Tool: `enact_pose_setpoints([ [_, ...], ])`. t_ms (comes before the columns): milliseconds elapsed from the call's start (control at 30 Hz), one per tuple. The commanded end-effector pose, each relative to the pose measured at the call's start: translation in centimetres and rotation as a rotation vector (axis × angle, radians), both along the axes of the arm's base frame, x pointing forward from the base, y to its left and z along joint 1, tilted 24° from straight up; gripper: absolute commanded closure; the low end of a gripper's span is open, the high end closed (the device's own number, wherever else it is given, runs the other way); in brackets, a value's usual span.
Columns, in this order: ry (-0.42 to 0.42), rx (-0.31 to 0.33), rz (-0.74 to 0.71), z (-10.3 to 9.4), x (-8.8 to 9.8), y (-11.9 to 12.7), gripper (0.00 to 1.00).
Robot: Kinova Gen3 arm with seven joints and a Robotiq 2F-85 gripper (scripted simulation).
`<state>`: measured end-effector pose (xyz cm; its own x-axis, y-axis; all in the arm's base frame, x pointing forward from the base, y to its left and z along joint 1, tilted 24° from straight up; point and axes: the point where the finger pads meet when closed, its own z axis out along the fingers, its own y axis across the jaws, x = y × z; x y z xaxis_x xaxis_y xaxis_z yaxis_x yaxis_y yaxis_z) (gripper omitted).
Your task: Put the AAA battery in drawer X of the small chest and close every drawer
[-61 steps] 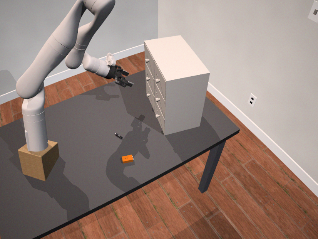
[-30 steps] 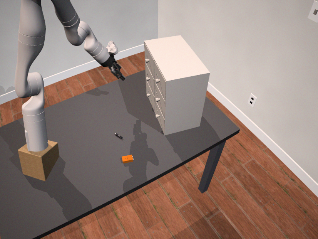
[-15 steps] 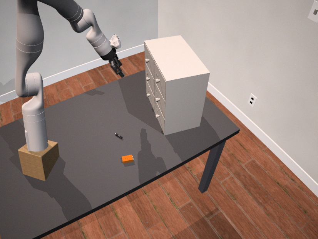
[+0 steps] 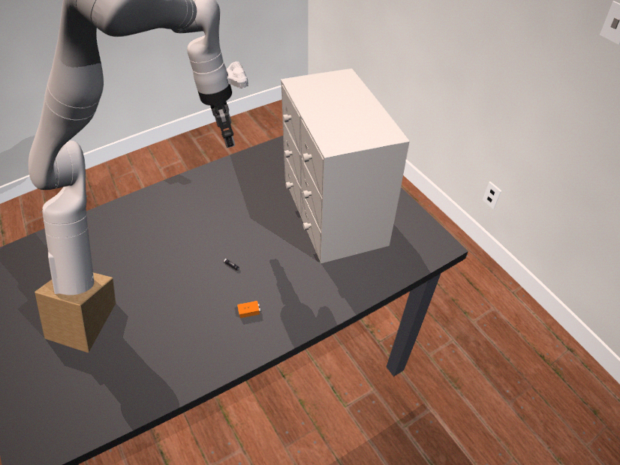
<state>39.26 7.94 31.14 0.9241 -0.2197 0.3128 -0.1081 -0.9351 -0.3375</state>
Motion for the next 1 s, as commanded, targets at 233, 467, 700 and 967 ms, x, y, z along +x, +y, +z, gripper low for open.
enact_pose_setpoints([
  [233, 0.058, 0.021, 0.025, 0.78, -0.26, 0.31, 0.0],
  [467, 0.088, 0.024, 0.036, 0.99, -0.59, 0.24, 0.0],
  [700, 0.096, 0.025, 0.039, 1.05, -0.68, 0.22, 0.0],
  [967, 0.097, 0.025, 0.039, 1.06, -0.69, 0.22, 0.0],
])
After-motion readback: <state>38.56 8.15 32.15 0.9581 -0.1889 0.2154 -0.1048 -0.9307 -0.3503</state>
